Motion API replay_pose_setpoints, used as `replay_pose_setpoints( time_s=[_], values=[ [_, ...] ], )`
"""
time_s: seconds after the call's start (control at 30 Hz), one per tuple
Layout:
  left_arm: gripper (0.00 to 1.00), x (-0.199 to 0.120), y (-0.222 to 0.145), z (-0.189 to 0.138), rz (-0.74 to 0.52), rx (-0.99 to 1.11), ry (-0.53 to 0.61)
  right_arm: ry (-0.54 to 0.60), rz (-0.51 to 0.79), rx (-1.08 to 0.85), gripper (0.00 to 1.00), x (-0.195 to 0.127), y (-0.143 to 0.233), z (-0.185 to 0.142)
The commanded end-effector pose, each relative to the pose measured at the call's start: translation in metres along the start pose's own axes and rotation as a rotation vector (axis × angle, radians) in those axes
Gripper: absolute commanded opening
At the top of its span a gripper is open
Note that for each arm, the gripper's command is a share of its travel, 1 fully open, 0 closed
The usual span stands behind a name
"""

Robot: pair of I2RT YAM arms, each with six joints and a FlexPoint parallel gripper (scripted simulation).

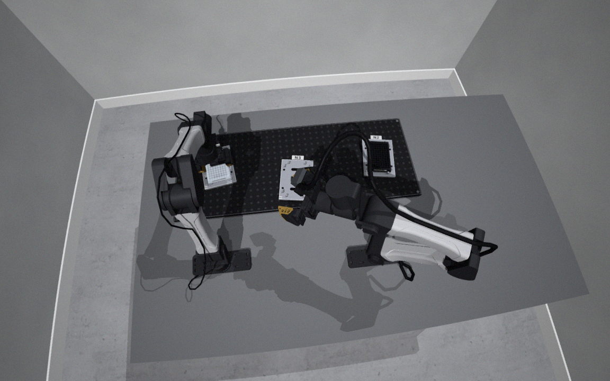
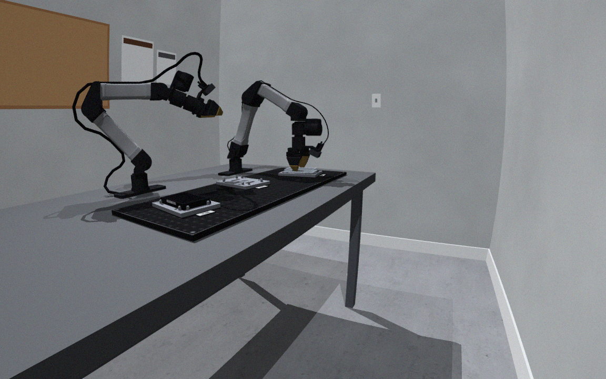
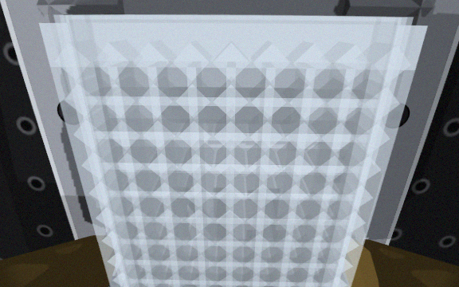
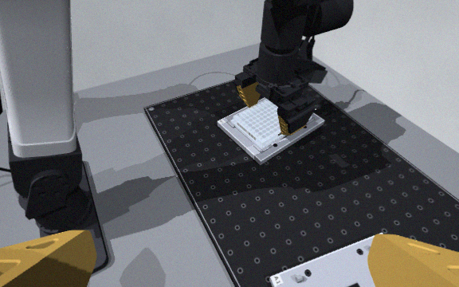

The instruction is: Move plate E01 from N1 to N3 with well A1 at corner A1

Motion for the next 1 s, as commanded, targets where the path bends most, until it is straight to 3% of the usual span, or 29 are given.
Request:
replay_pose_setpoints(
  time_s=[0.0, 0.13, 0.2, 0.27, 0.43, 0.7, 0.83, 0.97],
  values=[
    [0.82, 0.012, 0.0, 0.001, -0.004, 0.004, 0.015, -0.025, 0.0, 0.007, 1.0, -0.004, 0.001, 0.011],
    [0.77, 0.012, 0.001, 0.001, -0.004, 0.005, 0.015, -0.025, 0.0, 0.007, 1.0, -0.004, 0.001, 0.011],
    [0.54, -0.006, 0.001, 0.004, -0.003, 0.005, -0.008, -0.025, 0.0, 0.007, 1.0, -0.004, 0.001, 0.011],
    [0.74, -0.014, 0.002, 0.004, -0.003, 0.005, -0.008, -0.025, 0.0, 0.007, 1.0, -0.004, 0.001, 0.011],
    [0.74, -0.049, 0.002, 0.003, -0.003, 0.005, -0.029, -0.025, 0.0, 0.007, 1.0, -0.004, 0.001, 0.011],
    [0.74, -0.045, -0.007, -0.001, -0.009, -0.026, -0.019, 0.019, -0.022, 0.017, 1.0, -0.008, -0.002, 0.006],
    [0.74, -0.046, -0.036, -0.009, -0.004, -0.031, -0.02, 0.125, -0.077, 0.033, 1.0, -0.027, -0.013, -0.003],
    [0.74, -0.048, -0.091, -0.027, -0.002, 0.014, -0.002, 0.193, -0.155, 0.072, 1.0, -0.069, -0.027, 0.006]
  ],
)
Point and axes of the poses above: on each arm, the point where the finger pads meet when closed, its own x axis out along the fingers, its own y axis across the jaws, z = x × y, the point moved 4 cm from there along -x, back along the fingers, and after that the axes turned 10 degrees about x, right-handed, at the moved point
